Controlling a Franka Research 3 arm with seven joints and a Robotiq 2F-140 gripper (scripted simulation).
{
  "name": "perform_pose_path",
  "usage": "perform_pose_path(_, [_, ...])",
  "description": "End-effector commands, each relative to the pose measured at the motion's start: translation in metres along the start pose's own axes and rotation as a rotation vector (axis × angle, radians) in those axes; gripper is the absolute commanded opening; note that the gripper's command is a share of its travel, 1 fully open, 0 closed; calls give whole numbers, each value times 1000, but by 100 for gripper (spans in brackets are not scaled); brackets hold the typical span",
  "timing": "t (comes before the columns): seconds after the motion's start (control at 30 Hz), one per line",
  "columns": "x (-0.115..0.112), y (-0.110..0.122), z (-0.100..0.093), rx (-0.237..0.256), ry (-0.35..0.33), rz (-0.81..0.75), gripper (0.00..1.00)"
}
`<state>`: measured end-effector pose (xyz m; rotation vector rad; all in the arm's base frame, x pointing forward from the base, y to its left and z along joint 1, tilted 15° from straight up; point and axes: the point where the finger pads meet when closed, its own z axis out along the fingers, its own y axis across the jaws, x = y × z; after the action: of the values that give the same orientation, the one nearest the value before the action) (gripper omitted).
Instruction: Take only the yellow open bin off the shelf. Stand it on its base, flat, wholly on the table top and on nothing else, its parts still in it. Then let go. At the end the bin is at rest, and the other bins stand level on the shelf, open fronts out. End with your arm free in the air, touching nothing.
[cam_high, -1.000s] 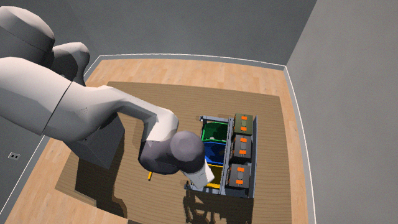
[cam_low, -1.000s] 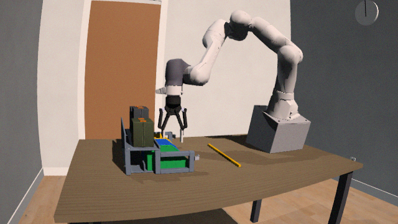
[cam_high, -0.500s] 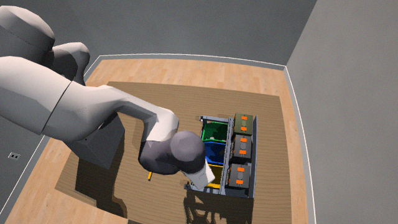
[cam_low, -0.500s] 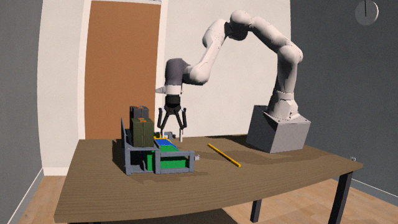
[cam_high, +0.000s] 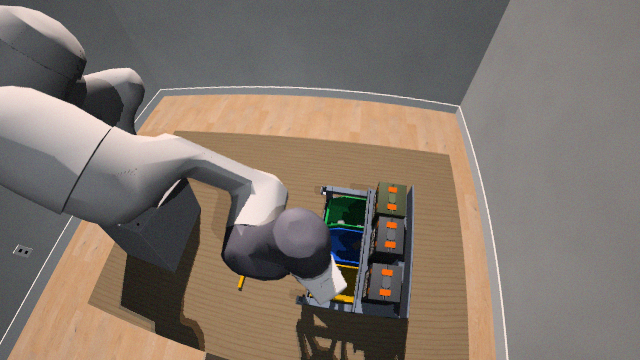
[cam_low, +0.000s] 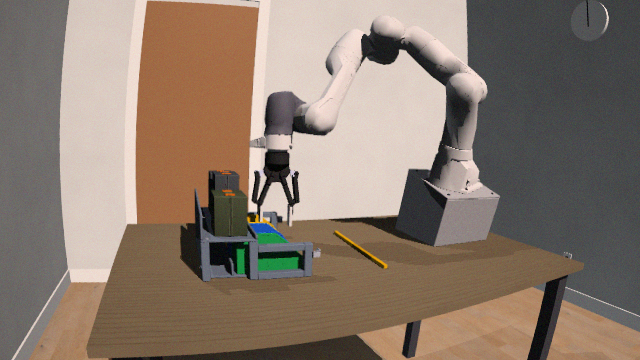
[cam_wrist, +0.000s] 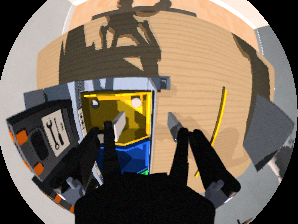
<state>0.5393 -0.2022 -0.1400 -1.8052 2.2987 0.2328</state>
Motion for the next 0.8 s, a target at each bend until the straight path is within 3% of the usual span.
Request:
perform_pose_path(0.0, [0,1,0,-3,-2,6,57])
perform_pose_path(0.77, [-1,3,-2,-2,-1,3,57])
